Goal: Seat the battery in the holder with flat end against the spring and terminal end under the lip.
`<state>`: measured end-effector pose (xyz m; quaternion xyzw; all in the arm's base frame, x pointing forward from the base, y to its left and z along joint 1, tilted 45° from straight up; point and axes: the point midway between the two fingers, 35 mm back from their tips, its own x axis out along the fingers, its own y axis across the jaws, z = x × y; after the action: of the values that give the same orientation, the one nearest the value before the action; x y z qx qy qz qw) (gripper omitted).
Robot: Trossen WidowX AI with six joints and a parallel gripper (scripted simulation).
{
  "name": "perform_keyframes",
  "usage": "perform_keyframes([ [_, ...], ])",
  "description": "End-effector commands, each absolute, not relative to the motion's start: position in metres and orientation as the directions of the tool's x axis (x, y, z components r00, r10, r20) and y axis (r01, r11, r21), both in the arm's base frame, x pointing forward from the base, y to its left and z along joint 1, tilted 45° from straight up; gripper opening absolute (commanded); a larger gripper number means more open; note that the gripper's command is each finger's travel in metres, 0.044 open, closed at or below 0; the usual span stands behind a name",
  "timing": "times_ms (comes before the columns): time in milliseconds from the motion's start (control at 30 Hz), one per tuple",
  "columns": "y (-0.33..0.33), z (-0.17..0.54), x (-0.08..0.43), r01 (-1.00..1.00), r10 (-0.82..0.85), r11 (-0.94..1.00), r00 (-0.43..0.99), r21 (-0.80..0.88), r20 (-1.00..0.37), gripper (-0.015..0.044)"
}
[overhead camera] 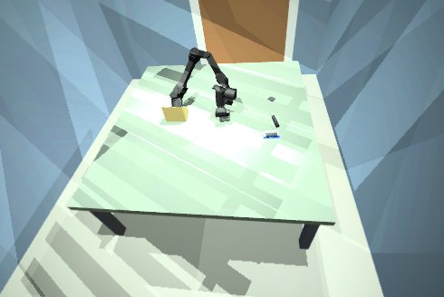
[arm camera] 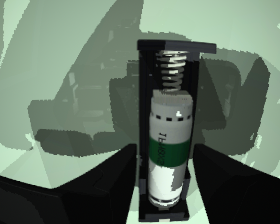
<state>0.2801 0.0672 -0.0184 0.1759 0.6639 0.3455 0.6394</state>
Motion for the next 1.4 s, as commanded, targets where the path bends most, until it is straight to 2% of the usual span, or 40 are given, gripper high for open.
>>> perform_keyframes([
  [0, 0.061, -0.013, 0.282, -0.214, 0.673, 0.701, -0.115, 0.68, -0.73, 0.0161],
  [233, 0.058, -0.01, 0.283, -0.215, 0.673, 0.701, -0.115, 0.68, -0.73, 0.0161],
  [600, 0.006, 0.04, 0.284, -0.214, 0.671, 0.703, -0.115, 0.678, -0.732, 0.044],
  [1367, 0.006, 0.04, 0.284, -0.214, 0.671, 0.703, -0.115, 0.678, -0.732, 0.044],
])
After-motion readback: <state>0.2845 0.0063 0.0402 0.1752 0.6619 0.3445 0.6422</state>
